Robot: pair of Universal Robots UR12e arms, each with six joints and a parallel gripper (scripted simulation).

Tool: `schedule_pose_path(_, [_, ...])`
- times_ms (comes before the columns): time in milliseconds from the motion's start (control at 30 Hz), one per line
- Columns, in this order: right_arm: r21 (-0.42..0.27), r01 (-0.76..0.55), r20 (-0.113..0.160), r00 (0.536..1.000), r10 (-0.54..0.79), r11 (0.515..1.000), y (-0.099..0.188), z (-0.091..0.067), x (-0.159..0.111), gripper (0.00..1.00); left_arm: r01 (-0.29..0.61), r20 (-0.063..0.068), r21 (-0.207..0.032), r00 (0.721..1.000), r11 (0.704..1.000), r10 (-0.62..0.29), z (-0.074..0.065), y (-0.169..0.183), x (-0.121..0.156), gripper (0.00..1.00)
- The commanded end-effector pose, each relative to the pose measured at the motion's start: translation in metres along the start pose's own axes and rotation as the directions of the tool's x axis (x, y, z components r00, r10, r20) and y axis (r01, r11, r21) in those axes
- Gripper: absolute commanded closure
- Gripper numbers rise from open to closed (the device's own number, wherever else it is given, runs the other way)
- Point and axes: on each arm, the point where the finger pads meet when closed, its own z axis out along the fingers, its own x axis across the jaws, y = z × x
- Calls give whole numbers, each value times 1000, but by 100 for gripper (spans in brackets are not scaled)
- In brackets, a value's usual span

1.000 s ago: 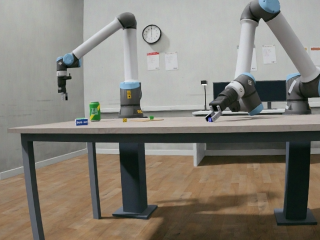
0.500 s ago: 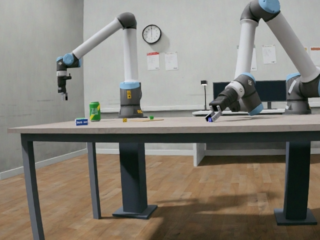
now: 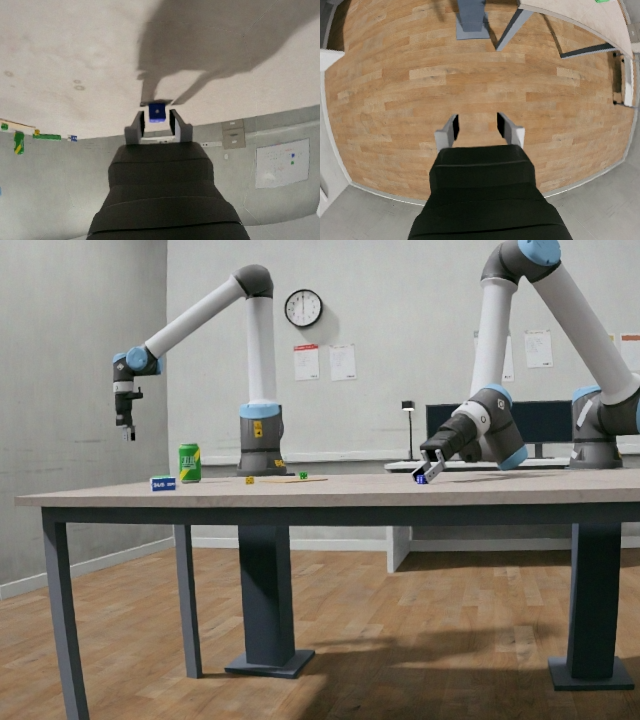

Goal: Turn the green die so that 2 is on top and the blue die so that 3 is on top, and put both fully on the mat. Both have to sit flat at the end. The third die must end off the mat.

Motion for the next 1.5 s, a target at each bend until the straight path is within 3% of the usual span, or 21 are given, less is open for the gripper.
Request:
schedule_pose_path(0, [-2, 0, 0, 1000, 0, 1000, 1, -1, 0, 0, 0, 0, -2, 1000, 1000, 0, -8, 1, 0, 30])
schedule_pose_path(167, [-2, 0, 0, 1000, 0, 1000, 1, -1, 0, 0, 0, 0, -2, 1000, 1000, 0, -27, 1, 0, 30])
schedule_pose_path(400, [-2, 0, 0, 1000, 0, 1000, 1, -1, 0, 0, 0, 0, -2, 1000, 1000, 0, -41, 1, 0, 30])
schedule_pose_path(800, [-2, 0, 0, 1000, 0, 1000, 1, -1, 0, 0, 0, 0, -2, 1000, 1000, 0, -46, 4, 0, 30])
schedule_pose_path(1233, [-2, 0, 0, 1000, 0, 1000, 1, -1, 0, 0, 0, 0, -2, 1000, 1000, 0, -69, 48, 0, 30])
schedule_pose_path(1467, [-2, 0, 0, 1000, 0, 1000, 1, -1, 0, 0, 0, 0, -2, 1000, 1000, 0, -72, 54, 0, 30])
